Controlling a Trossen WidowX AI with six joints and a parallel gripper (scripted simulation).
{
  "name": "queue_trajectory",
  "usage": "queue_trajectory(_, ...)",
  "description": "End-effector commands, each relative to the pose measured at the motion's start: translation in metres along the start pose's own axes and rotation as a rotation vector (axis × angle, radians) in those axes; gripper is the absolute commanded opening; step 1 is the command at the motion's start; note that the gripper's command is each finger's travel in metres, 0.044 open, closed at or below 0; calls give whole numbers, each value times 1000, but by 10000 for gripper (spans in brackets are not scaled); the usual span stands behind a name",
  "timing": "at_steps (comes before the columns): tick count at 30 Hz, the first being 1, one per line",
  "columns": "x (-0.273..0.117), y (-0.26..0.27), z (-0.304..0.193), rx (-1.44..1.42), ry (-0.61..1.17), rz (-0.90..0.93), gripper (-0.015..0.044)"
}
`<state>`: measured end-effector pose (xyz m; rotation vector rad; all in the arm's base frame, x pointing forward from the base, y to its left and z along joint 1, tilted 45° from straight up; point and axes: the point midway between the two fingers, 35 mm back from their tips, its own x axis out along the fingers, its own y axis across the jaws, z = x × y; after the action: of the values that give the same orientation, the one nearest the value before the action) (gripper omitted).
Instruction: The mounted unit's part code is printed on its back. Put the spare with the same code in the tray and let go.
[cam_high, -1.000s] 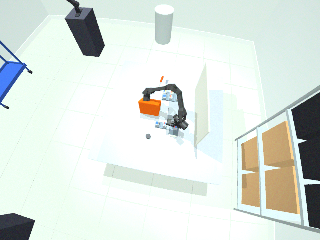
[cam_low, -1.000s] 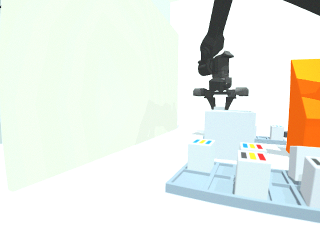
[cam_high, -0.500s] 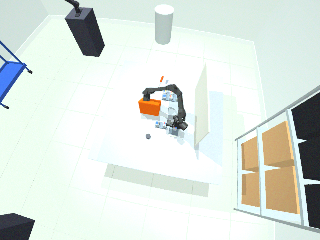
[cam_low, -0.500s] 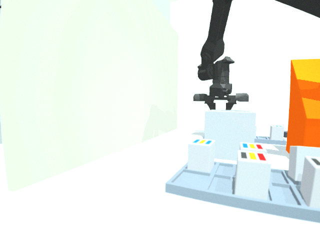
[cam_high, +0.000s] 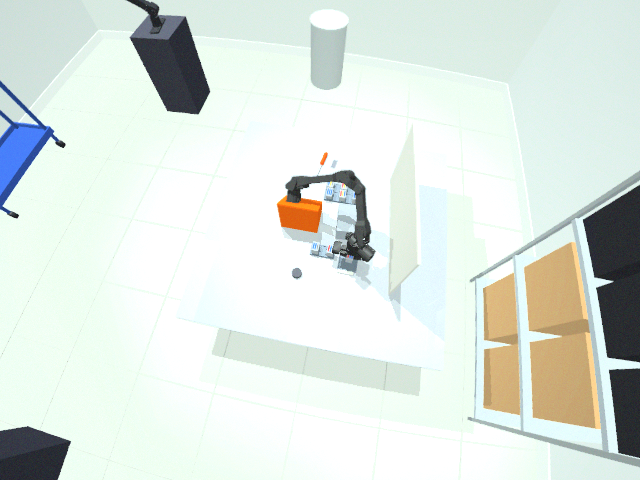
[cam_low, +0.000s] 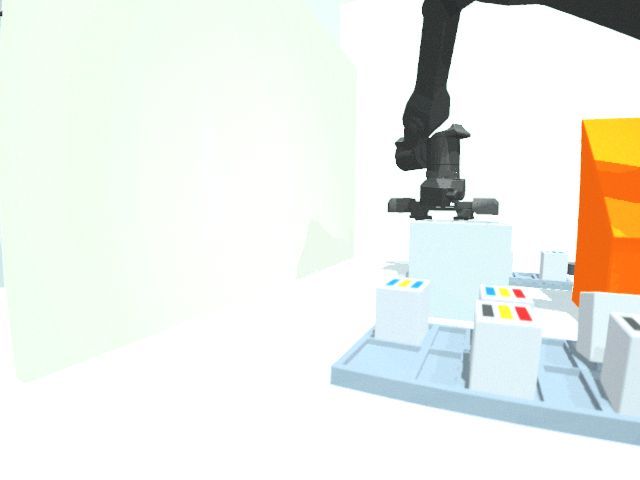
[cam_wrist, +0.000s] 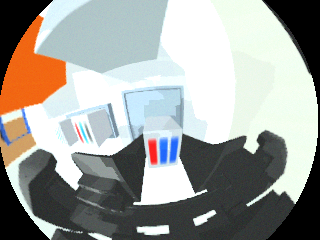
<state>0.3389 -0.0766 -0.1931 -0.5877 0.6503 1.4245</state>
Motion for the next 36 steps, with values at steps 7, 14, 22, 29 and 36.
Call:
queue_trajectory(7,13,3,1,8,-5,-1,0)
queue_trajectory(14,10,2,1,0,-2,1,157)
queue_trajectory(22,10,2,1,0,-2,1,368)
queue_trajectory(29,-34,-1,-1,4,2,-1,440)
queue_trajectory(36,-98,3,0,9,1,0,440)
